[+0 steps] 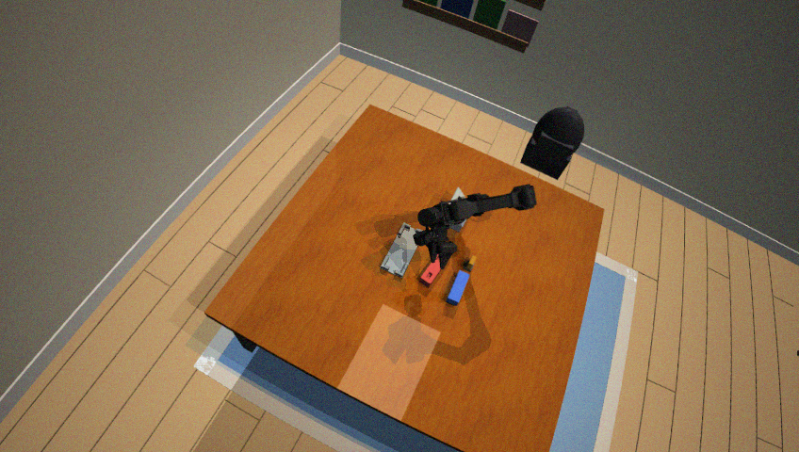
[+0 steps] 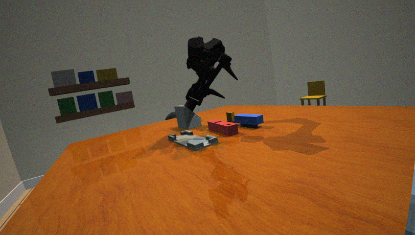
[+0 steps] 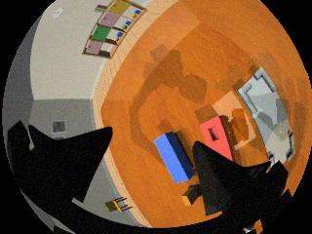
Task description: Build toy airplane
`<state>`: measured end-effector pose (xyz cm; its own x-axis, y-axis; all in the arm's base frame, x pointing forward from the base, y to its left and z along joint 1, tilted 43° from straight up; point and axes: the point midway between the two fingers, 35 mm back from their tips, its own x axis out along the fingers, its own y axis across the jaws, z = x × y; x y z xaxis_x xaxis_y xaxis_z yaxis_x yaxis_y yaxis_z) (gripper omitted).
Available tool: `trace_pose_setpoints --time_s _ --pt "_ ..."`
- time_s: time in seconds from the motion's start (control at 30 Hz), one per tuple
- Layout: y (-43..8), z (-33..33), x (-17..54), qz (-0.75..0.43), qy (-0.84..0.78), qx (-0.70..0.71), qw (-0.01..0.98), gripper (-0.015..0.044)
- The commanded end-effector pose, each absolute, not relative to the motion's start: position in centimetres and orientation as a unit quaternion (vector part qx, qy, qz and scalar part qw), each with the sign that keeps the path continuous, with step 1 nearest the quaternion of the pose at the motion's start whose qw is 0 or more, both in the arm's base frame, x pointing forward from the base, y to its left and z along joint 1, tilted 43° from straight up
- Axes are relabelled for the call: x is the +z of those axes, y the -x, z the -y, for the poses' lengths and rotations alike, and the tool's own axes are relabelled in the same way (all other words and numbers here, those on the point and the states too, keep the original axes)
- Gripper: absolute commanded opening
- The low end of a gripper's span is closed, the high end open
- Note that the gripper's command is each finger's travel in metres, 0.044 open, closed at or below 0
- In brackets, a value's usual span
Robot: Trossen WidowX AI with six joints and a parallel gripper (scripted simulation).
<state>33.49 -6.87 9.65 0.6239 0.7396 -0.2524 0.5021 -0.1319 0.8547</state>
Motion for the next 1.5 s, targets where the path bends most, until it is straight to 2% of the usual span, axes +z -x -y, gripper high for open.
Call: trace_pose_setpoints --time_s 0.0,0.1,0.27,0.47,0.83,1.0,1.47 --pt "-33.5 6.9 9.6 -0.418 -0.743 0.117 0.509 0.0426" --pt "-33.3 6.4 8.9 -0.441 -0.703 0.106 0.547 0.044" --pt "-31.3 4.9 7.0 -0.546 -0.53 0.113 0.639 0.044" --pt "-27.0 3.6 7.0 -0.664 -0.304 0.205 0.651 0.044" --pt "-26.9 3.4 6.9 -0.668 -0.297 0.21 0.65 0.044" --pt "-27.0 0.1 3.3 -0.667 -0.298 0.21 0.65 0.044" --pt "-27.1 -1.4 1.6 -0.667 -0.298 0.211 0.65 0.044"
